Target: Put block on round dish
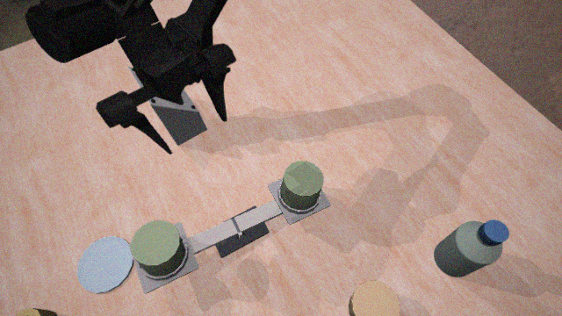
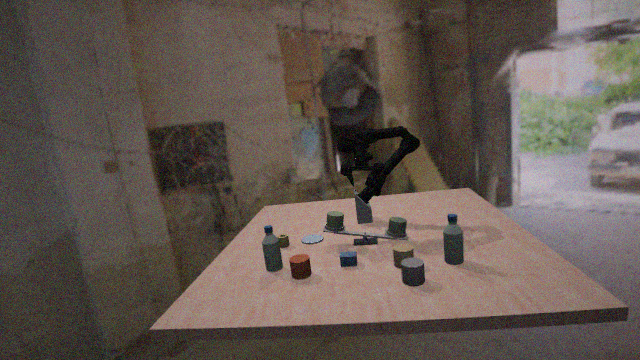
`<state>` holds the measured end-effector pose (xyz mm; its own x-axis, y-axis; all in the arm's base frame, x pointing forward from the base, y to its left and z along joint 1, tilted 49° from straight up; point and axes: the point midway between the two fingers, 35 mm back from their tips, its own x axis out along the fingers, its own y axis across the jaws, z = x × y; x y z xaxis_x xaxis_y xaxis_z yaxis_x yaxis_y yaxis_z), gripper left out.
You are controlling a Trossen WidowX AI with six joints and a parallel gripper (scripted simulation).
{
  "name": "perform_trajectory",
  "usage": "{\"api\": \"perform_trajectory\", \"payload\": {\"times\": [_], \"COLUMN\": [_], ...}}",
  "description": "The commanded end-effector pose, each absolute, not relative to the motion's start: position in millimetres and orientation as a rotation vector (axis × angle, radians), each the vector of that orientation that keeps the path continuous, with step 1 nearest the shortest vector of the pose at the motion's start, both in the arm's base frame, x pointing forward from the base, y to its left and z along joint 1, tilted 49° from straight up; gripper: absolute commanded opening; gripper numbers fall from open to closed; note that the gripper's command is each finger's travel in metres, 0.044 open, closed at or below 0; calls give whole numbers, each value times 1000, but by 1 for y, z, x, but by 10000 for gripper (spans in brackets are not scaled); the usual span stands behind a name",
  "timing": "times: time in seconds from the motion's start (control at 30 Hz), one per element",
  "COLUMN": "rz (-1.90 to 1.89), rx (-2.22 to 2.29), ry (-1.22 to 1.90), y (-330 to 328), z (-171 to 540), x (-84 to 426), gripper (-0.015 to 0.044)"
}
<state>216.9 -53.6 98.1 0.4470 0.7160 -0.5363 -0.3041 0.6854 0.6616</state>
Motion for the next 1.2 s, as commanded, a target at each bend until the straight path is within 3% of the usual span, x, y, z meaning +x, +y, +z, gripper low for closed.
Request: {"api": "perform_trajectory", "payload": {"times": [0.0, 1.17], "rz": [781, 1538], "rx": [389, -449], "ry": [908, 685], "y": [-42, 88], "z": [101, 119], "x": [229, 281], "gripper": [440, 440]}}
